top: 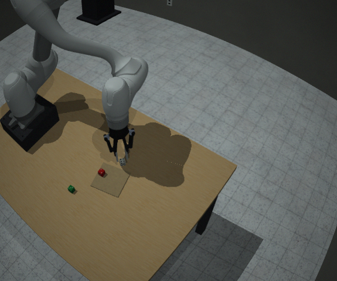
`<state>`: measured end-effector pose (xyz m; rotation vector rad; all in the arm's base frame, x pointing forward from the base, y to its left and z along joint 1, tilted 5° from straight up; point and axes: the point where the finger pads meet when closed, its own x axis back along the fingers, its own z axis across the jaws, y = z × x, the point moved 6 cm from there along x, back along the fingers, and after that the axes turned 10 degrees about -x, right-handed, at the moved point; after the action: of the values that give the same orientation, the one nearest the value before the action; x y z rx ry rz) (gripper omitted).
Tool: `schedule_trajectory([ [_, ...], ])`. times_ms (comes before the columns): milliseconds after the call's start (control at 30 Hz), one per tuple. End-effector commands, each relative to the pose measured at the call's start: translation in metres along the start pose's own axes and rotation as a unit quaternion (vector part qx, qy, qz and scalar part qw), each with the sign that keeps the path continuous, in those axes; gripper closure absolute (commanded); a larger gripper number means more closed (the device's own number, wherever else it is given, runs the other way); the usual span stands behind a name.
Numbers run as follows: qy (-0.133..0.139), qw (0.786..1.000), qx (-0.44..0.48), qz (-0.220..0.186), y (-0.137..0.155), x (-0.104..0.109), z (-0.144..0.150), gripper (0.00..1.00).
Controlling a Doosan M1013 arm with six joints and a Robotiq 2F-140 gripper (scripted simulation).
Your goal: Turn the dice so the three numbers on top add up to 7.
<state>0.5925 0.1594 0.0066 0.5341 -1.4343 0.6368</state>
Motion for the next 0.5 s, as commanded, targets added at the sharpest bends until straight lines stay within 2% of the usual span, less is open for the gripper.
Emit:
schedule_trajectory([
  [0, -0.001, 1.0, 0.0, 0.001, -0.001, -0.0033, -0.0002, 0.75],
  [467, -0.001, 1.0, 0.0, 0.001, -0.001, -0.0095, -0.0002, 0.75],
])
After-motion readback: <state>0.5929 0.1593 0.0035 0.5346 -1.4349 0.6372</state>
